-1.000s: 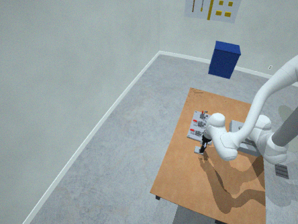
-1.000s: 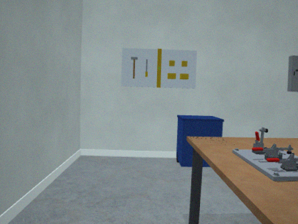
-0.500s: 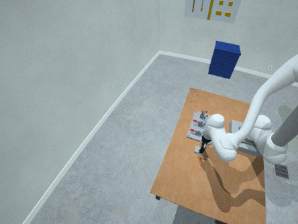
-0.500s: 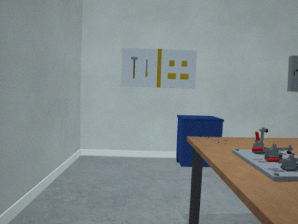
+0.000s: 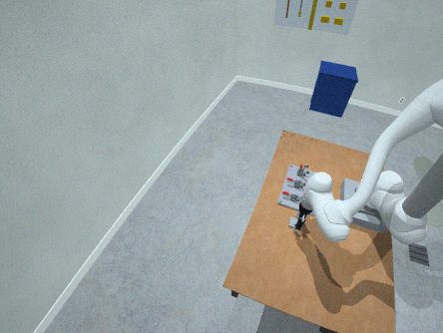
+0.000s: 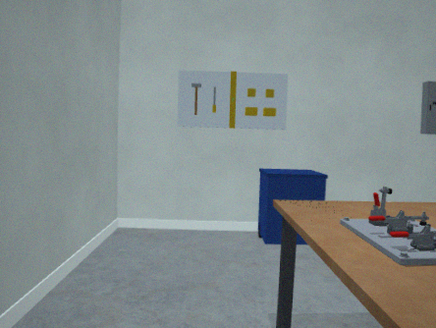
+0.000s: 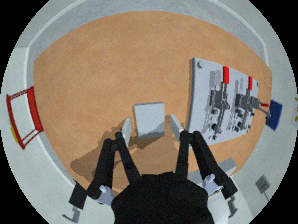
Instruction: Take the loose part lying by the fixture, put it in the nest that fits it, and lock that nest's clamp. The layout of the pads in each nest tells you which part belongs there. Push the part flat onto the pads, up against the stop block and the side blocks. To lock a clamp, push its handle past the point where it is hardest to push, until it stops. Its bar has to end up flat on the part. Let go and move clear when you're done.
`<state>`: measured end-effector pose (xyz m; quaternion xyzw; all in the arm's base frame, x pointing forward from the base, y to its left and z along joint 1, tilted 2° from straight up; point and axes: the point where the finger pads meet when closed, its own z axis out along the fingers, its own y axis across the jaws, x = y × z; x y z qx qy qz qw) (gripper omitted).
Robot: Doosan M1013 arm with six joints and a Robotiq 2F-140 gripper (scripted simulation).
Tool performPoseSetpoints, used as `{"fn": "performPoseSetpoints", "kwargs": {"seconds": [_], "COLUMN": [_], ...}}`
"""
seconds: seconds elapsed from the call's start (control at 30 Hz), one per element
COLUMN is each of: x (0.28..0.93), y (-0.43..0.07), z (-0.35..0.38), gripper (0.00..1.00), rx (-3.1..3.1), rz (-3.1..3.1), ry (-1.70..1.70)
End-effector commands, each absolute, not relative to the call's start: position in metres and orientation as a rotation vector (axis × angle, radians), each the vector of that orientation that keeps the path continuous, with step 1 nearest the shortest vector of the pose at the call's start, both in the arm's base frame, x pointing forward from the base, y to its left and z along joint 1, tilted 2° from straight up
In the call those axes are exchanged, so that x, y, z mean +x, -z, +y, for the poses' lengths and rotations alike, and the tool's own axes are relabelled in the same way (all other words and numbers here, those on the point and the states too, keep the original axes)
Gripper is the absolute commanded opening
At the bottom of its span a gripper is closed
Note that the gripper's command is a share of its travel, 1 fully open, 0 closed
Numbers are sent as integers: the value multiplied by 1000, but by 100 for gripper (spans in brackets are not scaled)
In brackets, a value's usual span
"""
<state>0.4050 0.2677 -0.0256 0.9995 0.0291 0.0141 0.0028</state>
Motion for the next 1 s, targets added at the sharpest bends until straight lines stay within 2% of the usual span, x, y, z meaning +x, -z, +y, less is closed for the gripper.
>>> {"fn": "performPoseSetpoints", "kwargs": {"seconds": [0.0, 0.53, 0.57, 0.97], "x": [405, 405, 405, 405], "y": [26, 26, 26, 26], "z": [268, 268, 268, 268], "gripper": [62, 62, 10, 10], "rx": [3135, 3135, 3135, 3135], "rz": [91, 91, 91, 91], "ry": [-44, -44, -44, -44]}}
